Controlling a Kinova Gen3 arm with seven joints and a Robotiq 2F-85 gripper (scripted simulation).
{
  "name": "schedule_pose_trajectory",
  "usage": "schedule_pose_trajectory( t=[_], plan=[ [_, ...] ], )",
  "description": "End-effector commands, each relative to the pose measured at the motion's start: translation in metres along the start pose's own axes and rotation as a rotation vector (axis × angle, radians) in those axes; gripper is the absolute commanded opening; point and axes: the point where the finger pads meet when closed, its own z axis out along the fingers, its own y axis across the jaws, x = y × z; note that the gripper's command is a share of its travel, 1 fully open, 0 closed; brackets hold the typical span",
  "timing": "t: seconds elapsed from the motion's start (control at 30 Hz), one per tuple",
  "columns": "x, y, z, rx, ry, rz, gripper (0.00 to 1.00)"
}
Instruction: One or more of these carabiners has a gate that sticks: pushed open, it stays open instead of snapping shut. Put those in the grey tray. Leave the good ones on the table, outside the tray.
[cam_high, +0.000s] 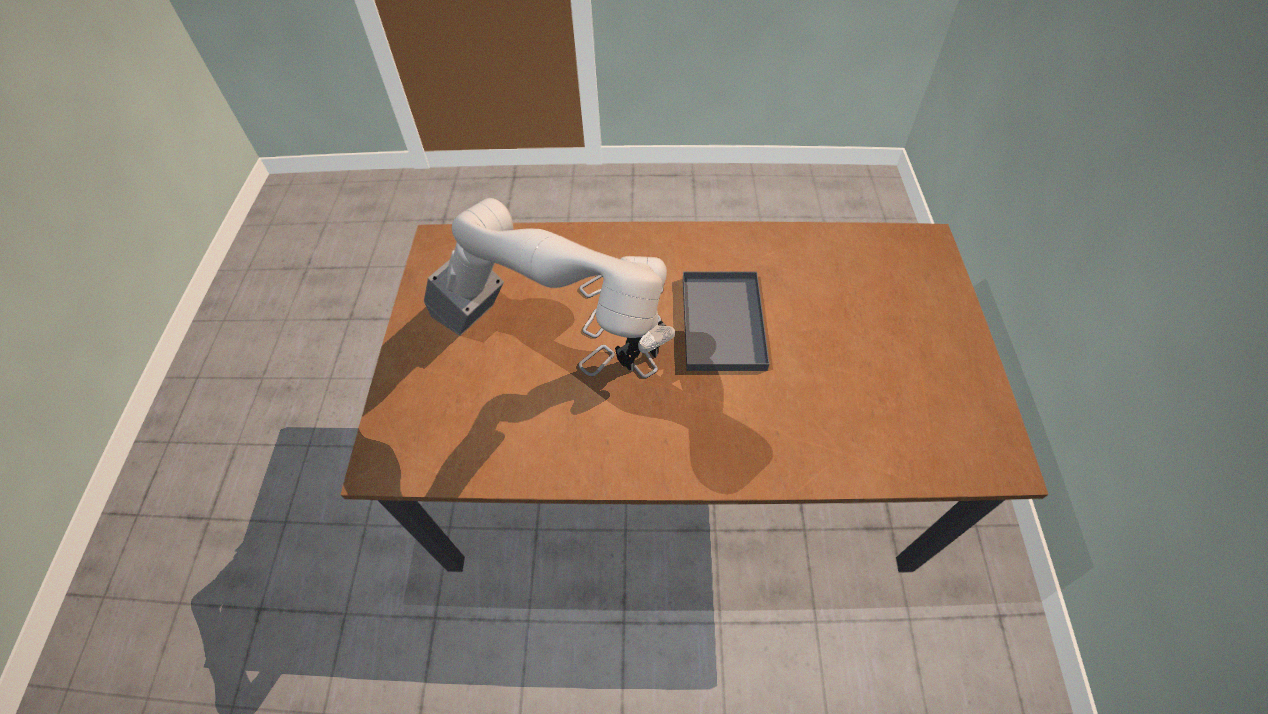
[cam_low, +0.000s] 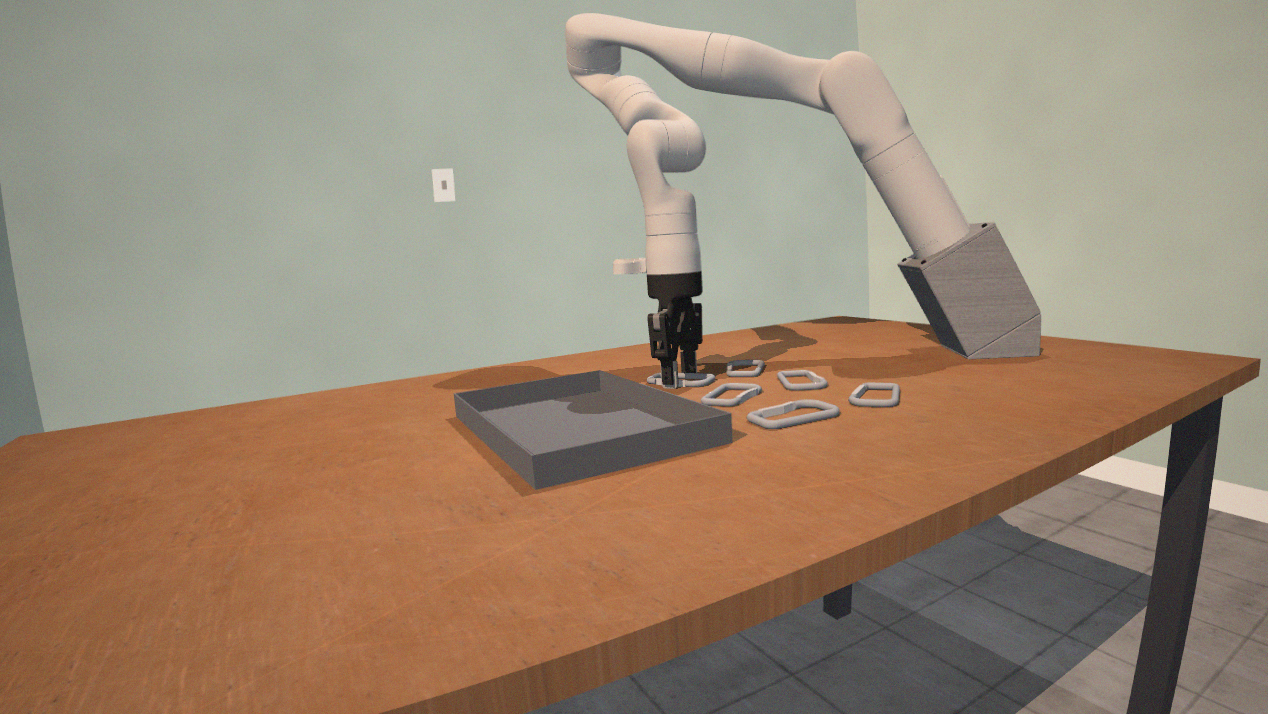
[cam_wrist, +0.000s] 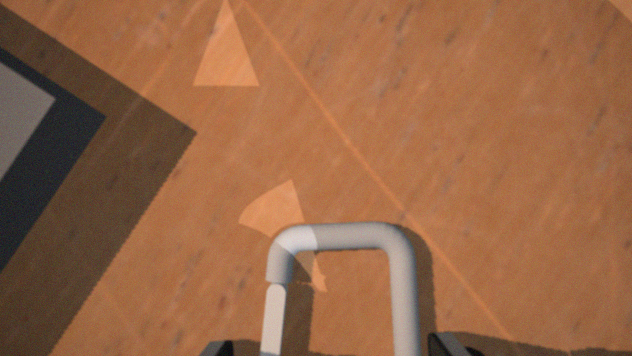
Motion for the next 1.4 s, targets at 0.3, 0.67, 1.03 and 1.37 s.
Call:
schedule_pose_trajectory(
  t=[0.3, 0.67, 1.03, 1.37],
  plan=[
    [0.0003, -0.0003, -0.0004, 0.001, 0.001, 0.0, 0.71],
    [0.0004, -0.0007, -0.0012, 0.002, 0.002, -0.001, 0.67],
    [0.0004, -0.0007, -0.0012, 0.002, 0.002, -0.001, 0.67],
    [0.0004, -0.0007, -0.002, 0.002, 0.003, -0.003, 0.63]
  ],
)
